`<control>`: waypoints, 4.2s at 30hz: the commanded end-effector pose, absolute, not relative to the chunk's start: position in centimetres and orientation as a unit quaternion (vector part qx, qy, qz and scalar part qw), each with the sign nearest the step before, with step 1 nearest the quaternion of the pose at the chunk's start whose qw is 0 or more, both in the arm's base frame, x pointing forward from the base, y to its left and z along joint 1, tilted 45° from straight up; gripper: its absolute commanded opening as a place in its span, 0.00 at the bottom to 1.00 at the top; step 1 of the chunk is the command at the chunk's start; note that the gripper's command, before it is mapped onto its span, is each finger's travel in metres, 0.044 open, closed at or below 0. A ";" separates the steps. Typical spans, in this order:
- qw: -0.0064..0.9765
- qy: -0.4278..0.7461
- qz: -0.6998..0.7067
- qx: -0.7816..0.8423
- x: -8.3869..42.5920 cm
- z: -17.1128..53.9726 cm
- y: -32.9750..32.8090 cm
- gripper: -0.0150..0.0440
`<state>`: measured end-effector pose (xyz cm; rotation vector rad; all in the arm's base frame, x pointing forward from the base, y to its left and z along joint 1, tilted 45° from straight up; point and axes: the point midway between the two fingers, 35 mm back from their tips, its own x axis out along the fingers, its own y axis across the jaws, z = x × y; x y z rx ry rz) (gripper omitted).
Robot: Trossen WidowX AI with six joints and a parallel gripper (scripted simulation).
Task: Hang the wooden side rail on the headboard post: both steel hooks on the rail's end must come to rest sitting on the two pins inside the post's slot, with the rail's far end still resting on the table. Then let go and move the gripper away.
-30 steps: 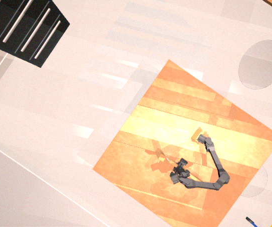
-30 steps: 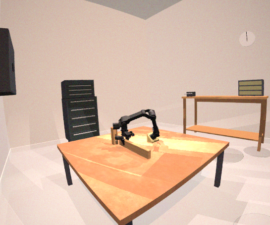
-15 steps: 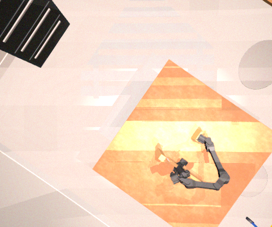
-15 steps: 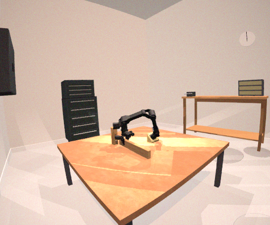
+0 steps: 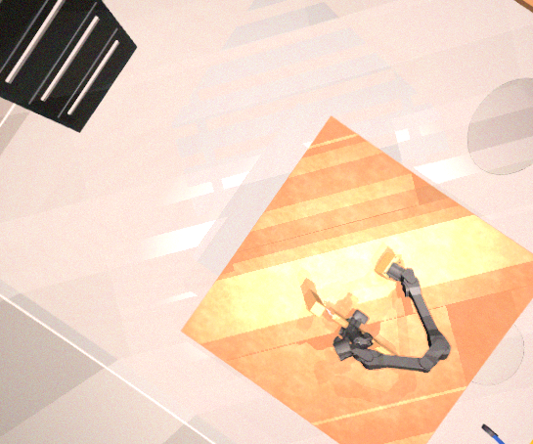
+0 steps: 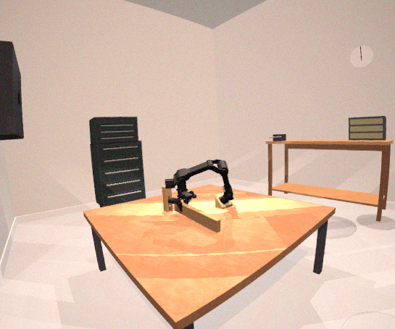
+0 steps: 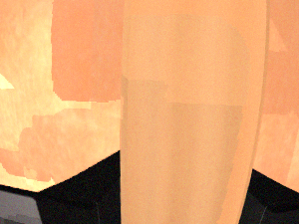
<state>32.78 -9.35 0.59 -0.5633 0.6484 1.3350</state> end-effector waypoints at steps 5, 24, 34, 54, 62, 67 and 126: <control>0.702 0.290 0.596 -0.258 32.8 0.9 -9.9 0.25; 0.702 0.290 0.596 -0.258 32.8 1.1 -10.1 0.25; 0.702 0.290 0.596 -0.258 32.8 1.0 -10.2 0.25; 0.702 0.291 0.596 -0.258 32.8 0.9 -10.3 0.25; 0.702 0.291 0.596 -0.258 32.7 0.8 -10.3 0.25; 0.702 0.291 0.596 -0.258 32.7 0.7 -10.3 0.25; 0.702 0.291 0.596 -0.258 32.8 0.3 -10.7 0.25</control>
